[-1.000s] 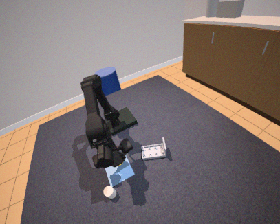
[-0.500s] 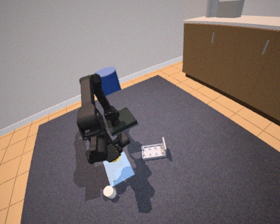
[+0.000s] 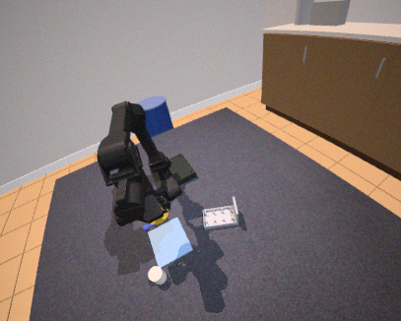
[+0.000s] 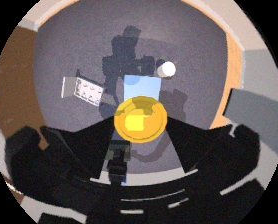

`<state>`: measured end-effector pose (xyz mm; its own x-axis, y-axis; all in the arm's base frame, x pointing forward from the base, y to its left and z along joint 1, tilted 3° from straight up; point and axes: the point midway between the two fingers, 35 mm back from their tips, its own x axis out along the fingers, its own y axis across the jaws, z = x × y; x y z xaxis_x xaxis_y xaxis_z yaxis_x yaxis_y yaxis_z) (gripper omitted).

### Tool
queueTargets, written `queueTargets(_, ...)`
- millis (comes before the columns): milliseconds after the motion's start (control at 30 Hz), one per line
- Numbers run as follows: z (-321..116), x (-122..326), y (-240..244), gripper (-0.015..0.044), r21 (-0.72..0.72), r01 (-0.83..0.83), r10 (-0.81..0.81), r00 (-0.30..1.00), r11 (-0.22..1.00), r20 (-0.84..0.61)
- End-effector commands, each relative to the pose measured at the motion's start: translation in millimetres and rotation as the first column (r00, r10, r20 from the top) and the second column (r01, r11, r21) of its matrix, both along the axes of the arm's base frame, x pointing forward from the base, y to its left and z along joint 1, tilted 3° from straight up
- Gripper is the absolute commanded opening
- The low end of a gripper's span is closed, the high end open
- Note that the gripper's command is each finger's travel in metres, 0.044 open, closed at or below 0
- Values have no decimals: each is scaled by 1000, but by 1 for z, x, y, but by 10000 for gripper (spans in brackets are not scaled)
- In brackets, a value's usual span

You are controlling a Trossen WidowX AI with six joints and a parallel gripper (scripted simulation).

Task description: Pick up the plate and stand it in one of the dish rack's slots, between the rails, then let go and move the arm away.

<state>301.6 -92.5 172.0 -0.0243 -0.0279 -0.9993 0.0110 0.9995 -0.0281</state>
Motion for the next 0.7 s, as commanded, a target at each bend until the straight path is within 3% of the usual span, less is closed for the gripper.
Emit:
queueTargets(0,11,1,0,0,-2,4,-4,1000,1000,5)
queueTargets(100,11,1,6,0,-2,27,-27,1000,1000,6)
queueTargets(467,9,-6,94,0,6,374,-374,927,927,17)
queueTargets(667,8,-11,110,0,2,438,-438,899,899,14)
